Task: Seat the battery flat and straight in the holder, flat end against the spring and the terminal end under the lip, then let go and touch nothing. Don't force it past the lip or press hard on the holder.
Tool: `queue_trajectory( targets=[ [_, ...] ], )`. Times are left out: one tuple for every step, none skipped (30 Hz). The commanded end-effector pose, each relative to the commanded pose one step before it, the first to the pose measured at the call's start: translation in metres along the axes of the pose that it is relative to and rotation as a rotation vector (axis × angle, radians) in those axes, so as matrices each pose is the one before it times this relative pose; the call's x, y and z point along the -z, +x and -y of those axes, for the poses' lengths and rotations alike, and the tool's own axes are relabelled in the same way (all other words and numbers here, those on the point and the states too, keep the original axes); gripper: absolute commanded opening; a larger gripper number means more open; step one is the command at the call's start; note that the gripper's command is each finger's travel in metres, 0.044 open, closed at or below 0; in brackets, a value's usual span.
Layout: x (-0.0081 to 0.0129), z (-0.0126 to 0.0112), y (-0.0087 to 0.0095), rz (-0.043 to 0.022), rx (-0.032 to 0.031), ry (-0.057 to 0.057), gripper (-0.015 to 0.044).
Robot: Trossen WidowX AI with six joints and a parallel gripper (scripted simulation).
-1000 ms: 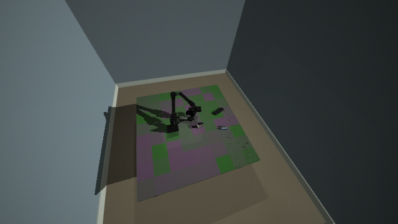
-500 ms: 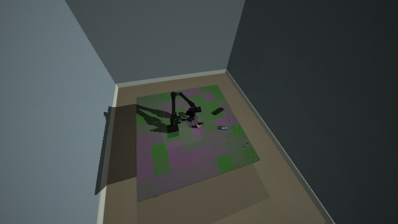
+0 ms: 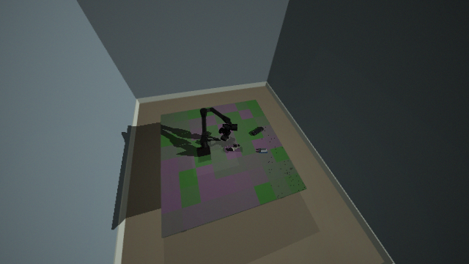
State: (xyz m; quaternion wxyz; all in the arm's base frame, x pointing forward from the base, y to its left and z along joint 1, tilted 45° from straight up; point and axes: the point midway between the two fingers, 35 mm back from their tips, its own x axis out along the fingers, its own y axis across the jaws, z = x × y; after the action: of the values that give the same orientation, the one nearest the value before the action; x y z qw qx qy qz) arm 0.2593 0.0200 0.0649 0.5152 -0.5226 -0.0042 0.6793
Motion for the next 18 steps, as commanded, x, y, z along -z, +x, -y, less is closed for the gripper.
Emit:
queue_trajectory(
  targets=[
    [0.00411,-0.00059,-0.00368,-0.00188,-0.00578,0.072,0.0073],
    [0.00376,-0.00005,-0.00102,-0.0009,-0.00047,0.058,0.0073],
    [0.00378,0.0001,-0.00101,-0.00088,-0.00041,0.058,0.0073],
    [0.00382,0.00018,-0.00108,-0.00082,0.00036,0.0586,0.0073],
    [0.00383,0.00034,-0.00107,-0.00076,0.00042,0.0586,0.0073],
    [0.00383,0.0005,-0.00106,-0.0007,0.00048,0.0586,0.0073],
    [0.00382,0.00066,-0.00104,-0.00063,0.00053,0.0586,0.0073],
    [0.00381,0.00082,-0.00103,-0.00056,0.00057,0.0585,0.0073],
    [0.00377,0.0011,-0.00094,-0.00162,0.0014,0.0558,0.0073],
    [0.00372,0.00124,-0.00092,-0.00144,0.00132,0.0559,0.0073],
    [0.00361,0.00135,-0.00086,-0.00099,0.0006,0.0561,0.0073],
    [0.00356,0.0015,-0.00084,-0.00091,0.00061,0.0561,0.0073],
    [0.00351,0.00164,-0.00082,-0.00085,0.00065,0.0561,0.0073],
    [0.00338,0.00172,-0.00078,-0.00074,-0.00002,0.0565,0.0073],
    [0.00332,0.00187,-0.00077,-0.0007,0.00001,0.0565,0.0073],
    [0.00325,0.00201,-0.00075,-0.00066,0.00003,0.0565,0.0073],
    [0.00318,0.00215,-0.00073,-0.00062,0.00005,0.0565,0.0073],
    [0.0031,0.00229,-0.0007,-0.00057,0.00002,0.0565,0.0073]
  ],
)
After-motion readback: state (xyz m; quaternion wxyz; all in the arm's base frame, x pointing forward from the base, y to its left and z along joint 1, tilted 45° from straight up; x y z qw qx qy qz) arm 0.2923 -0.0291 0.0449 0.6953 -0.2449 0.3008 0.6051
